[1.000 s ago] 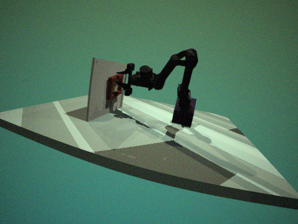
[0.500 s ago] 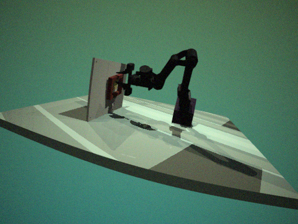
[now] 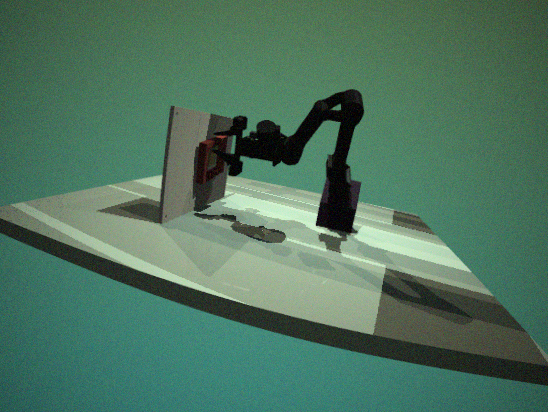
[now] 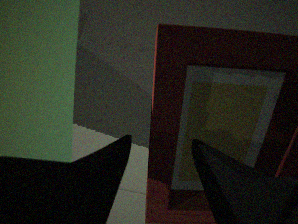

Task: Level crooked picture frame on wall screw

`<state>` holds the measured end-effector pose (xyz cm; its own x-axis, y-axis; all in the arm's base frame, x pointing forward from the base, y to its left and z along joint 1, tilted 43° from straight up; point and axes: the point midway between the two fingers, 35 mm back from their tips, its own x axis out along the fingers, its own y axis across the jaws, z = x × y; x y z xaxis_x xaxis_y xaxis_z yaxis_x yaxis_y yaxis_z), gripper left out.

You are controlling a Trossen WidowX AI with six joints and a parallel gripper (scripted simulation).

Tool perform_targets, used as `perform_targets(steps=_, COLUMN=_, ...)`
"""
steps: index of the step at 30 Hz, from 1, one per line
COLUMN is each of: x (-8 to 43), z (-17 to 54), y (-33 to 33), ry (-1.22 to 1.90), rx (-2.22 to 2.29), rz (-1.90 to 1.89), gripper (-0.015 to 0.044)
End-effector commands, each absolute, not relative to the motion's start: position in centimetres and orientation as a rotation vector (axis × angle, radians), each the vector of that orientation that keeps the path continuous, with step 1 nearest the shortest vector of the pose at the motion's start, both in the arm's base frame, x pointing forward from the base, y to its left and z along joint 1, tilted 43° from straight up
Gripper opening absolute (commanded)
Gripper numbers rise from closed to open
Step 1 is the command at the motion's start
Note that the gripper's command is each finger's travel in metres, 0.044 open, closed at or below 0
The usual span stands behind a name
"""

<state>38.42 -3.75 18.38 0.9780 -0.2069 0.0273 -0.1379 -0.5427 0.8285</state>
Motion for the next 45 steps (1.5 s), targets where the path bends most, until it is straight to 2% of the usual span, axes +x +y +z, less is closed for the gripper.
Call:
perform_targets(steps=1, x=38.51, z=18.56, y=-3.66, ry=-0.239, rx=2.157, rz=-0.083, gripper=0.0260)
perform_targets(steps=8, x=38.51, z=18.56, y=-3.66, ry=-0.239, rx=2.157, rz=-0.083, gripper=0.0260)
perform_targets(steps=14, x=38.51, z=18.56, y=-3.66, ry=-0.239, rx=2.157, rz=-0.083, gripper=0.0103)
perform_targets(steps=21, x=38.51, z=18.56, y=-3.66, ry=-0.239, rx=2.157, rz=-0.083, gripper=0.0056)
perform_targets(steps=23, x=38.51, z=18.56, y=-3.66, ry=-0.239, rx=2.157, rz=-0.083, gripper=0.0003)
perform_targets(steps=45, x=38.40, z=18.87, y=-3.98, ry=-0.239, rx=2.157, rz=-0.083, gripper=0.0000)
